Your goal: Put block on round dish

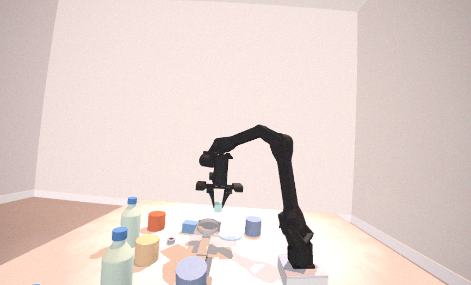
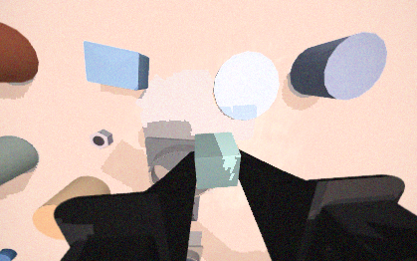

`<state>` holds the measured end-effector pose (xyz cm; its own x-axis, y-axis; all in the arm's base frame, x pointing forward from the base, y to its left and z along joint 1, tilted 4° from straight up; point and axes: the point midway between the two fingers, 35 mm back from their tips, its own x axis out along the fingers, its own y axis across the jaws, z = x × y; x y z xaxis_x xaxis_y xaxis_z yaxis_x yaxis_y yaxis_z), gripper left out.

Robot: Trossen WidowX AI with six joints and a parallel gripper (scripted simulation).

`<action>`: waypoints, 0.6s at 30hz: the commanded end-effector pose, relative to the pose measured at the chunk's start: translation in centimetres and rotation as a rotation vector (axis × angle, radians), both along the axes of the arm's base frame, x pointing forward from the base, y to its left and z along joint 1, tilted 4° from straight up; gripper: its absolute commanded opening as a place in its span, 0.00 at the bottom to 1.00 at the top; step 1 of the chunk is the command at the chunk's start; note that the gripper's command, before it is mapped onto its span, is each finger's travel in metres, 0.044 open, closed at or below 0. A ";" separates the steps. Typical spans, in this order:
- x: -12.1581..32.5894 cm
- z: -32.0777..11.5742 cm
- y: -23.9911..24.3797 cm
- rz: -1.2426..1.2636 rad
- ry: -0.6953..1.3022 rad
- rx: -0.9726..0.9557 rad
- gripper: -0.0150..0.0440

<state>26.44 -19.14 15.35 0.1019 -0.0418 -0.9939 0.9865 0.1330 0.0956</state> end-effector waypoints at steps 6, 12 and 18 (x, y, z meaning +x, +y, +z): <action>-4.4 -5.2 -4.6 0.000 0.009 0.005 0.25; -5.2 -5.9 -5.2 0.000 0.009 0.004 0.25; -5.0 -7.7 -5.3 0.000 0.009 0.004 0.25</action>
<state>21.69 -24.57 9.16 0.1012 -0.0519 -0.9935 0.9868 0.1321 0.0936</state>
